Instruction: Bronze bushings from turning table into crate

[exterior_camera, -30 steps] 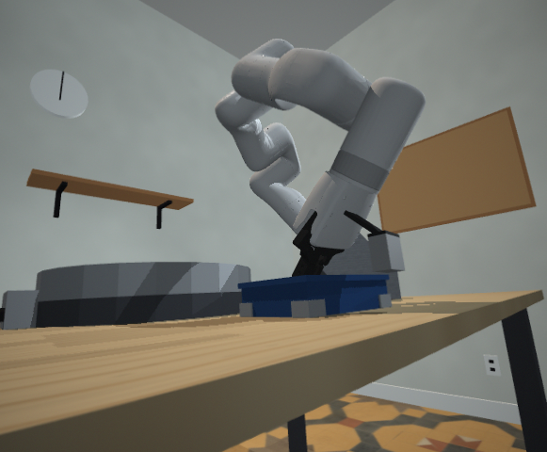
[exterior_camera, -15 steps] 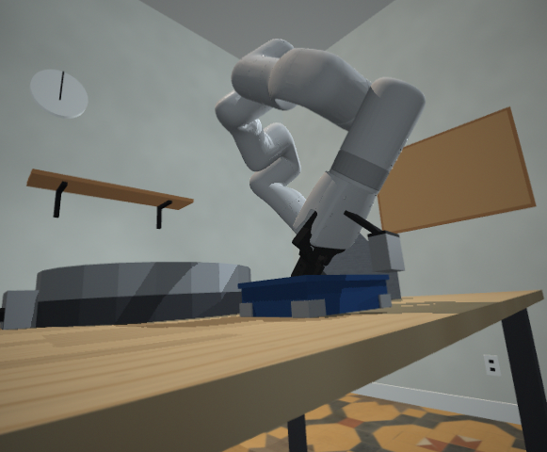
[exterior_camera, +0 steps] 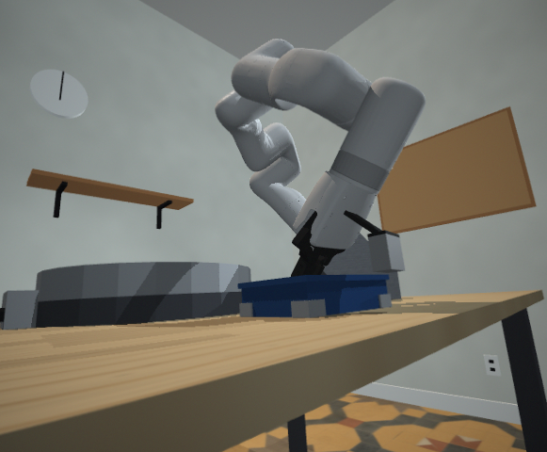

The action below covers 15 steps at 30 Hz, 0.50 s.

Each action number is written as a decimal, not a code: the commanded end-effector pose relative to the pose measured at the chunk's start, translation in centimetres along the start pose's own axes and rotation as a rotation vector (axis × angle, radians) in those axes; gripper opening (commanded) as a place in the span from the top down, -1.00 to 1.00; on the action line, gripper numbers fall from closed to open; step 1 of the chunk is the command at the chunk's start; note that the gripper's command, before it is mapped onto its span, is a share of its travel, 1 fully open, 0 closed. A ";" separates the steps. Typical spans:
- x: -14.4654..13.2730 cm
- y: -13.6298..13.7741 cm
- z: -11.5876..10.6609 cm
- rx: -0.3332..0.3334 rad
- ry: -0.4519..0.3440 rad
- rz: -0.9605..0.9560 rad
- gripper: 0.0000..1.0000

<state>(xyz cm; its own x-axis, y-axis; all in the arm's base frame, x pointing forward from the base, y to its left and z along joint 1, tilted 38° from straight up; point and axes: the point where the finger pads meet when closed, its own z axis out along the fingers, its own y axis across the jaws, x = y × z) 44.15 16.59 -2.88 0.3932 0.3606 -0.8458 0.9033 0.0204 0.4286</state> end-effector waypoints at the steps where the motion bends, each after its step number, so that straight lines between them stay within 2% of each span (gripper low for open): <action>1: 0.0 0.1 -0.2 -0.001 0.003 0.002 0.78; 8: -0.2 0.1 -0.4 -0.001 0.003 0.002 0.78; 15: -1.6 0.1 -2.1 -0.001 0.003 0.002 0.78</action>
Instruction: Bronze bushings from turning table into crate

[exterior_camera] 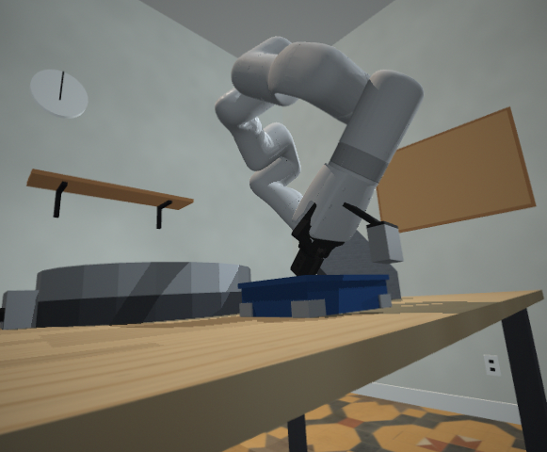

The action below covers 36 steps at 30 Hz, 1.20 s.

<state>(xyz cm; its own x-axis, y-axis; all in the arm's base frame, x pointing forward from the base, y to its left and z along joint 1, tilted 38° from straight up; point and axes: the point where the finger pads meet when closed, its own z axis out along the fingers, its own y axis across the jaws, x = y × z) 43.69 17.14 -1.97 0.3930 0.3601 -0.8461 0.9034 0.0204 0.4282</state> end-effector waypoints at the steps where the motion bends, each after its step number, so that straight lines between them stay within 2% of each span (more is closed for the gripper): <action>1: -0.9 0.1 -1.2 -0.001 0.003 0.003 0.78; 16: -4.5 0.1 -5.5 -0.001 0.003 0.003 0.78; 36: -4.7 0.1 -5.7 -0.001 0.003 0.003 0.78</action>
